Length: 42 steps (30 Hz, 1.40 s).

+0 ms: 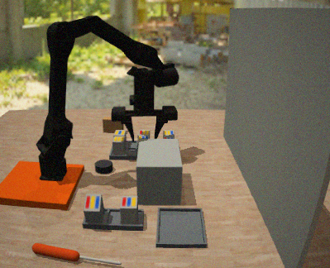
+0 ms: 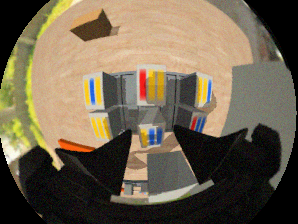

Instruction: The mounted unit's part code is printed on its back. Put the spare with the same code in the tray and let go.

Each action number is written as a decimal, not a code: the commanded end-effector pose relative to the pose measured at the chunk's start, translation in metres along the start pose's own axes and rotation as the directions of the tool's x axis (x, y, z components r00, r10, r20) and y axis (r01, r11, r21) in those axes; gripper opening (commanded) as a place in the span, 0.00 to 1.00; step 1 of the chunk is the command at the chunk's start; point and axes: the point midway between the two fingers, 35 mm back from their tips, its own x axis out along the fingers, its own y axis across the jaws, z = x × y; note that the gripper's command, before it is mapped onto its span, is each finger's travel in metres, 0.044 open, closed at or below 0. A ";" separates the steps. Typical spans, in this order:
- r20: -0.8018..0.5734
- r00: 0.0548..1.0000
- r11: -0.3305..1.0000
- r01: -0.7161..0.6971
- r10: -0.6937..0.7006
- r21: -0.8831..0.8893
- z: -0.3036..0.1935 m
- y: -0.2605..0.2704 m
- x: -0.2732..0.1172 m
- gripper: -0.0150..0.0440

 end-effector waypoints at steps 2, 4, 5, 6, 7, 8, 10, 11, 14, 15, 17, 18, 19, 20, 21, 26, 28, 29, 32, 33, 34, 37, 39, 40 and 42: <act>-0.003 1.000 1.000 0.000 0.000 0.003 -0.001 0.000 0.008 0.76; -0.003 1.000 1.000 0.000 0.000 0.003 -0.001 0.001 0.011 0.76; -0.003 1.000 1.000 0.000 0.000 0.003 -0.001 0.001 0.013 0.76; -0.003 1.000 1.000 0.000 0.000 0.003 -0.001 0.001 0.015 0.76; -0.003 1.000 1.000 0.000 0.000 0.003 -0.001 0.001 0.016 0.76; -0.003 1.000 1.000 0.000 0.000 0.003 -0.001 0.001 0.018 0.76; -0.003 1.000 1.000 0.000 0.000 0.003 -0.001 0.001 0.021 0.76; -0.003 1.000 1.000 0.000 0.000 0.003 -0.001 0.002 0.023 0.76; -0.003 1.000 1.000 -0.001 0.001 0.003 -0.002 0.002 0.028 0.76; -0.003 1.000 1.000 -0.001 0.001 0.003 -0.002 0.002 0.029 0.76; -0.003 1.000 1.000 -0.001 0.001 0.003 -0.002 0.003 0.031 0.76; -0.003 1.000 1.000 -0.001 0.001 0.003 -0.002 0.003 0.032 0.76; -0.003 1.000 1.000 -0.001 0.001 0.003 -0.002 0.003 0.032 0.76; -0.003 1.000 1.000 -0.001 0.001 0.003 -0.002 0.003 0.032 0.76; -0.002 1.000 1.000 -0.003 0.003 0.000 -0.002 0.003 0.030 0.72; -0.002 1.000 1.000 -0.003 0.003 0.000 -0.002 0.003 0.030 0.53; -0.002 1.000 1.000 -0.003 0.003 0.000 -0.002 0.003 0.030 0.51; -0.002 1.000 1.000 -0.003 0.003 0.000 -0.002 0.003 0.030 0.50; -0.002 1.000 1.000 -0.003 0.003 0.000 -0.002 0.003 0.030 0.46; -0.002 1.000 1.000 -0.003 0.003 0.000 -0.002 0.003 0.030 0.42; -0.002 1.000 1.000 -0.003 0.003 0.000 -0.002 0.003 0.030 0.37; -0.002 1.000 1.000 -0.003 0.003 0.000 -0.002 0.003 0.030 0.25; -0.002 1.000 1.000 -0.003 0.003 0.000 -0.002 0.003 0.030 0.25; -0.002 1.000 1.000 -0.003 0.003 0.000 -0.002 0.003 0.030 0.25; -0.002 1.000 1.000 -0.003 0.003 0.000 -0.002 0.003 0.030 0.25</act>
